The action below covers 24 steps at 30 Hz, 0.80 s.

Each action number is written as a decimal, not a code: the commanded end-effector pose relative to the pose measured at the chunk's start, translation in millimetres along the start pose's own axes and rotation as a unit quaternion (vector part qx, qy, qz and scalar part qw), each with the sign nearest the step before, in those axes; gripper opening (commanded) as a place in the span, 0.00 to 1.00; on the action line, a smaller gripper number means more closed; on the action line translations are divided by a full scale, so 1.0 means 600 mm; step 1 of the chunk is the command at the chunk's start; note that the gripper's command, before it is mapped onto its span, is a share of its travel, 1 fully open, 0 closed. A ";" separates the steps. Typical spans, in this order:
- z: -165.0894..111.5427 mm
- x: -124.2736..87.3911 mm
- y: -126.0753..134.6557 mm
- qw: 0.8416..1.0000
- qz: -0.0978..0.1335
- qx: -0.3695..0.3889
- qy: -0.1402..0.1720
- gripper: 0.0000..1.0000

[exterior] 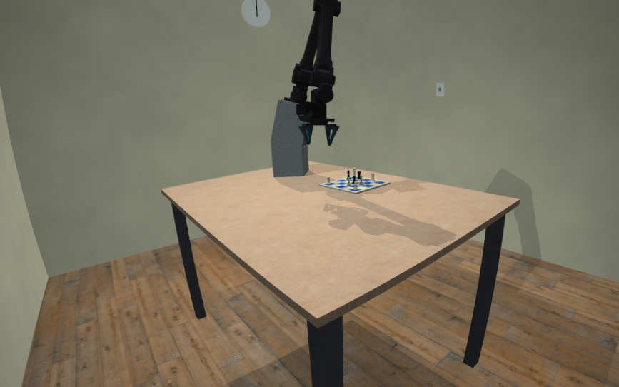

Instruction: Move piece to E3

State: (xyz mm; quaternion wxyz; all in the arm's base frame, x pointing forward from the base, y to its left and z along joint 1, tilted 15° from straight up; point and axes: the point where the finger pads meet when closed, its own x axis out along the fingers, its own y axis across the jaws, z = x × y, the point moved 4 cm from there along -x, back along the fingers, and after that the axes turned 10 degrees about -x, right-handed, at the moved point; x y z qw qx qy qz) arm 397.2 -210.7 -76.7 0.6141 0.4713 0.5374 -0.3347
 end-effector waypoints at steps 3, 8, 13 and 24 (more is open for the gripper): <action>-0.154 0.027 -0.007 0.995 0.028 -0.096 0.002 1.00; -0.219 0.036 -0.031 0.991 0.031 -0.127 0.013 1.00; -0.215 0.034 -0.026 0.991 0.039 -0.127 0.007 1.00; -0.226 0.046 -0.043 0.992 0.026 -0.123 0.021 1.00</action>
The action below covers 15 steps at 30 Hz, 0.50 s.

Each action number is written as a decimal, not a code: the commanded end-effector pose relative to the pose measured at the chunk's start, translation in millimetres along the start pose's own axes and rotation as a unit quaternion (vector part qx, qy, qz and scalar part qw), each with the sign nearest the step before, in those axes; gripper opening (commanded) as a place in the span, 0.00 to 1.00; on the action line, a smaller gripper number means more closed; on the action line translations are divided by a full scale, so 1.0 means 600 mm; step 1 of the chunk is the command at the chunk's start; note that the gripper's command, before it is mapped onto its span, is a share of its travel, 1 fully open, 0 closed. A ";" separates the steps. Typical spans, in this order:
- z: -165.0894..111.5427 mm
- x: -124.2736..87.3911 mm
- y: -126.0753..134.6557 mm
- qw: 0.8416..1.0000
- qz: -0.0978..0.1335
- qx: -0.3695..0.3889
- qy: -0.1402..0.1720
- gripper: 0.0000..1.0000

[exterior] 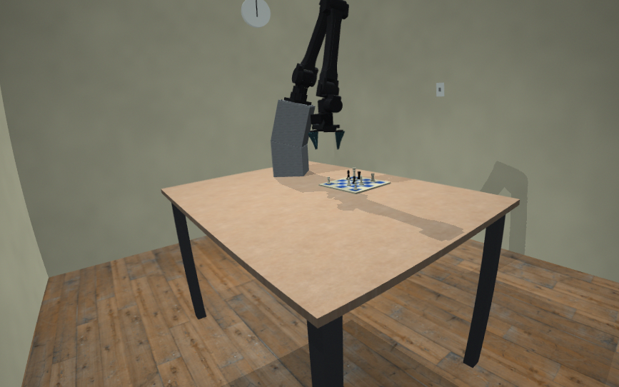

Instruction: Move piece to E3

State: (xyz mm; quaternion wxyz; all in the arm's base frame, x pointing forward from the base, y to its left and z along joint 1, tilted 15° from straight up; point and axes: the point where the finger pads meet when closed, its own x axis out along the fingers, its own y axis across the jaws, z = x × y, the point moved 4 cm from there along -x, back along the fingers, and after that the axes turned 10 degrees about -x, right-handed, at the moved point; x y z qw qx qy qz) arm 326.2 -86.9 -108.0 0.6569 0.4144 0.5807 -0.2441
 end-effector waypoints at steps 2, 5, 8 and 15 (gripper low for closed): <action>0.009 -0.001 0.007 1.000 0.006 -0.005 -0.007 1.00; 0.008 0.004 0.006 1.000 0.005 -0.014 -0.006 1.00; 0.009 0.009 0.012 0.999 0.006 -0.051 -0.007 1.00; 0.007 0.036 0.014 0.971 0.004 -0.239 -0.006 1.00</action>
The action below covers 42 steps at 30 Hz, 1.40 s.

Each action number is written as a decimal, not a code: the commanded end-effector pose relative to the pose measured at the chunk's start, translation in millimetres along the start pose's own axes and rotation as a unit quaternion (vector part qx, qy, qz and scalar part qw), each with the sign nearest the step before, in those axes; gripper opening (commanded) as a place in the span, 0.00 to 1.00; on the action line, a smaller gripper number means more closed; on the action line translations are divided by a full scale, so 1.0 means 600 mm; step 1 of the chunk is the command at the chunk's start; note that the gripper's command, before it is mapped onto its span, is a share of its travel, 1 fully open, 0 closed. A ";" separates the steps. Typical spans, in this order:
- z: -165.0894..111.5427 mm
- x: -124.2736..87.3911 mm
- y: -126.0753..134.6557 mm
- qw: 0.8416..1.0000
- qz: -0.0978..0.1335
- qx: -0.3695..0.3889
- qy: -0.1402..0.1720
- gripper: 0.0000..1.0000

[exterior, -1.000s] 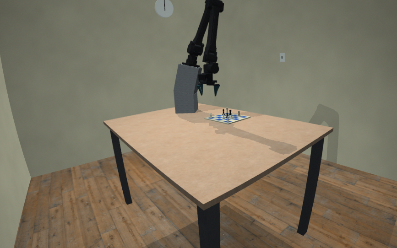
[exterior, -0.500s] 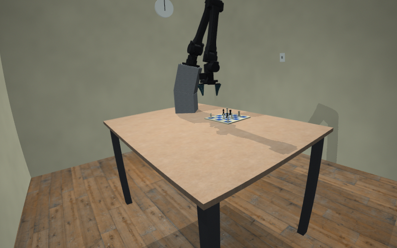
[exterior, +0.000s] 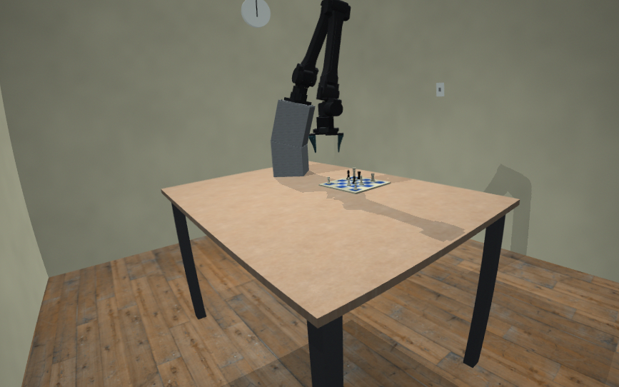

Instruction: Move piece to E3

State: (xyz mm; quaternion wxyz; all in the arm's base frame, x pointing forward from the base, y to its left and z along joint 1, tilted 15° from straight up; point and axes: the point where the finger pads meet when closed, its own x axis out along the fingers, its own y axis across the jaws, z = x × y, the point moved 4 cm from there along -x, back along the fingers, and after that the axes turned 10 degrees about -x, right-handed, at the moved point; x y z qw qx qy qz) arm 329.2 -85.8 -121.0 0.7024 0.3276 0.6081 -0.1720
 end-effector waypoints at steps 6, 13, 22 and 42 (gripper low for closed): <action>0.009 0.034 0.009 0.971 0.003 -0.238 -0.005 1.00; 0.003 0.066 0.003 0.922 -0.002 -0.387 -0.001 1.00; 0.011 0.064 0.010 0.834 -0.003 -0.552 -0.008 1.00; 0.010 0.067 0.007 0.786 0.001 -0.618 -0.017 0.33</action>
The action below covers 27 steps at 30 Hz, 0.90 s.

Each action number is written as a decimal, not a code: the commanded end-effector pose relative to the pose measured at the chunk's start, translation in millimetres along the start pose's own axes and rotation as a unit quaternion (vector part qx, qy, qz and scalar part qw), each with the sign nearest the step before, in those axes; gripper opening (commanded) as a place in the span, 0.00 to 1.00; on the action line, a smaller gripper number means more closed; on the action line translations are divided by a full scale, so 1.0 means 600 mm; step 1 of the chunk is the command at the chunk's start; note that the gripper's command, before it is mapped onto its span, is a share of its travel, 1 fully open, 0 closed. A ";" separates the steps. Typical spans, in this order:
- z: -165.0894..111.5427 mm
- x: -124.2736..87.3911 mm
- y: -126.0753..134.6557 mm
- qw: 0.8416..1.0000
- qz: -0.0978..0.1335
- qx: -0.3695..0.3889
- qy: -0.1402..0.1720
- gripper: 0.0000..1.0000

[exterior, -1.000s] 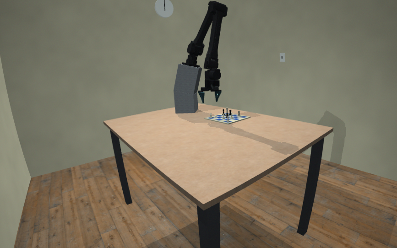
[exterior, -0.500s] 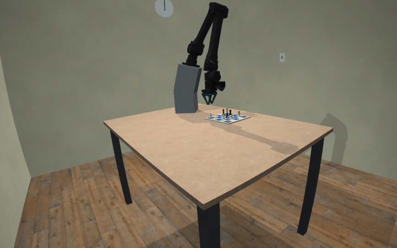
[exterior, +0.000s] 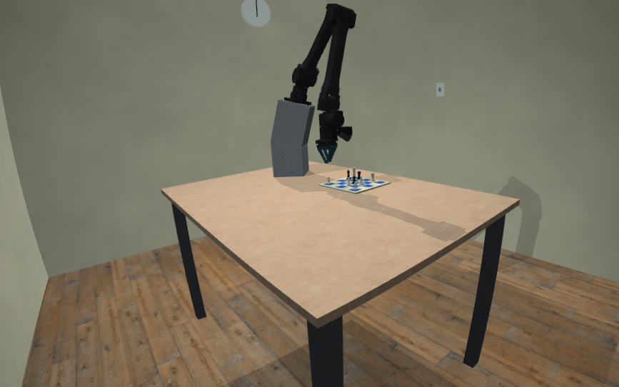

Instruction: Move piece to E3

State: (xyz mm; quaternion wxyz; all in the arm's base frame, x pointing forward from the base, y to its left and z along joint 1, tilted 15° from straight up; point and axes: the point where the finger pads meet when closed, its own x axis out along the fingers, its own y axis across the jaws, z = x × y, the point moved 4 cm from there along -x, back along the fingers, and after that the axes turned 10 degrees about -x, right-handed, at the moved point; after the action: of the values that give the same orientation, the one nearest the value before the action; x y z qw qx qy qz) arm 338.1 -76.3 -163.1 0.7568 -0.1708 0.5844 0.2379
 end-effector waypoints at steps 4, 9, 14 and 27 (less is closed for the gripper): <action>0.006 -0.007 -0.011 1.000 -0.011 -0.003 -0.011 0.33; 0.006 -0.007 -0.011 1.000 -0.011 -0.003 -0.011 0.33; 0.006 -0.007 -0.011 1.000 -0.011 -0.003 -0.011 0.33; 0.004 0.008 -0.005 1.000 -0.004 -0.003 -0.006 0.33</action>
State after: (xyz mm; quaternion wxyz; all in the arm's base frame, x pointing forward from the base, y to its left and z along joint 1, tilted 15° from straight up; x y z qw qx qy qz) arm 337.1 -76.0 -166.0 0.7555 -0.1706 0.5855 0.2393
